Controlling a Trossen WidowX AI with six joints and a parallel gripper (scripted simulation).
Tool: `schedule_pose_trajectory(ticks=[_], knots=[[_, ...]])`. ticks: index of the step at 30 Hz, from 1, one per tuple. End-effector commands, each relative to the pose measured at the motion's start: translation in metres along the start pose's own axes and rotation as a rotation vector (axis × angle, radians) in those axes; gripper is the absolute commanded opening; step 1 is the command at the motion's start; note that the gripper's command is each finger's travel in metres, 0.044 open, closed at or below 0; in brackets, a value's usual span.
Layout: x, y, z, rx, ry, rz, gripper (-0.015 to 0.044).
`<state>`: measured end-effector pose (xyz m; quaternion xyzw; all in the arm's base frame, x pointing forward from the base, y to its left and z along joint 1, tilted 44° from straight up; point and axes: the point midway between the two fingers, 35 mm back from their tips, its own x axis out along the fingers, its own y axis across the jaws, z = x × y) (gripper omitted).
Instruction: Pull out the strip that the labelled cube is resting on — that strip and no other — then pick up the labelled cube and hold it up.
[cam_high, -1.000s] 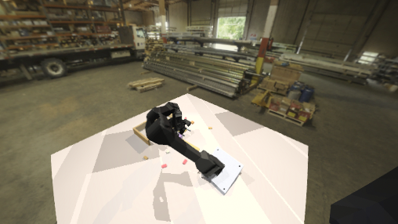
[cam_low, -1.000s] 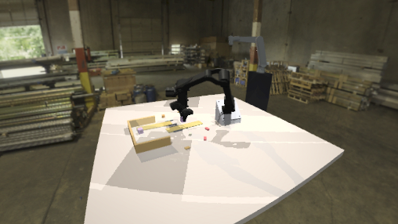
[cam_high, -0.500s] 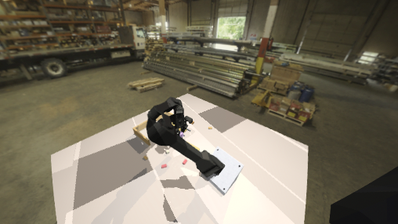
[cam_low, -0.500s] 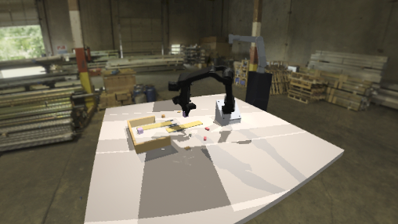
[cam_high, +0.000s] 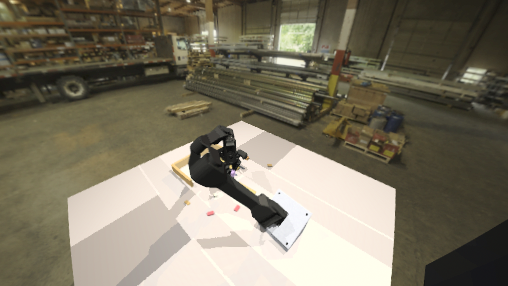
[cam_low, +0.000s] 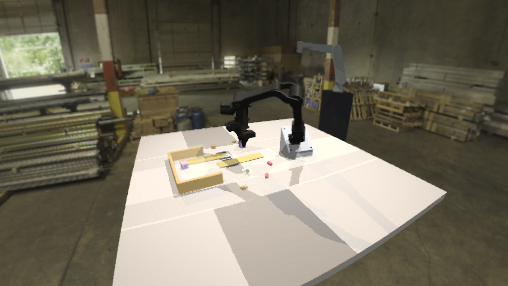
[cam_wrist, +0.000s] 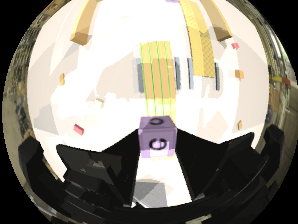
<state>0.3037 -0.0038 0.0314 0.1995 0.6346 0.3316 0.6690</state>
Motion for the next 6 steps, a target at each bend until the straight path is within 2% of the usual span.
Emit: schedule_pose_trajectory(ticks=[1, 6], knots=[[-0.0003, -0.0001, -0.0005, -0.002, 0.003, -0.002, 0.0000], [-0.0003, -0.0001, -0.0005, -0.002, 0.003, -0.002, 0.0000]])
